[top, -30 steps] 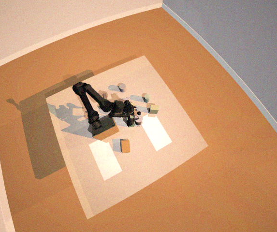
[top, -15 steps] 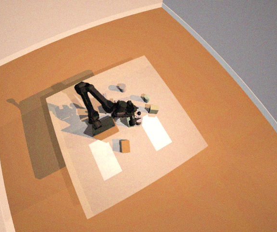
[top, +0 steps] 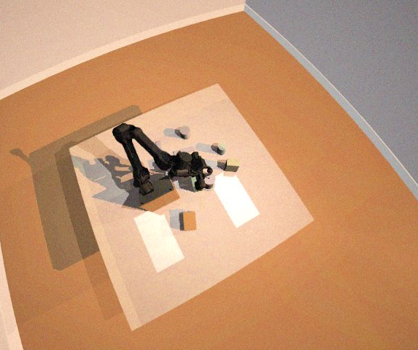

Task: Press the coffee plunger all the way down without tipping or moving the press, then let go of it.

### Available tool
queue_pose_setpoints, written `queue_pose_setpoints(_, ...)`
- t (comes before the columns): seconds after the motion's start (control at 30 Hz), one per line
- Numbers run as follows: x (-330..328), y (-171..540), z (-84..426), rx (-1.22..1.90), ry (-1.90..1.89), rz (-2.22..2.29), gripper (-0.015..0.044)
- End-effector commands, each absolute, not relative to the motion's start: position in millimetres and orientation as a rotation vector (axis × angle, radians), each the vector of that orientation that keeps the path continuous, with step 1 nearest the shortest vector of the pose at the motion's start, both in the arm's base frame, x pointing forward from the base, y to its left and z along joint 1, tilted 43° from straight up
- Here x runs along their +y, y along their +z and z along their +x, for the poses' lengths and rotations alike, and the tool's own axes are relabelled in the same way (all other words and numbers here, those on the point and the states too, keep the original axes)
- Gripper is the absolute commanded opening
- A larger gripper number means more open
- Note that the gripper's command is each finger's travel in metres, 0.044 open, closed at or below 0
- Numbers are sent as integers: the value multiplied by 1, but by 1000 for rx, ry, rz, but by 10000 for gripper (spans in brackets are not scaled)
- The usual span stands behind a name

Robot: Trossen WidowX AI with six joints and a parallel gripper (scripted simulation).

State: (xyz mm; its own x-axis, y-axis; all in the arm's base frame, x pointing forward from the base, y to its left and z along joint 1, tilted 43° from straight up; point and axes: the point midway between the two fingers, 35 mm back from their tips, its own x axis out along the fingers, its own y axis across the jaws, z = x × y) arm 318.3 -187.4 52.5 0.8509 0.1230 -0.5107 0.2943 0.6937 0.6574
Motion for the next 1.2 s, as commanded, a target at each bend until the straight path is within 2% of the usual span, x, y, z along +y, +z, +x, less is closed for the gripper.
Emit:
queue_pose_setpoints(0.0,-189,54,319,556,-105,807,126)
queue_pose_setpoints(1.17,-161,12,331,561,-106,805,126)
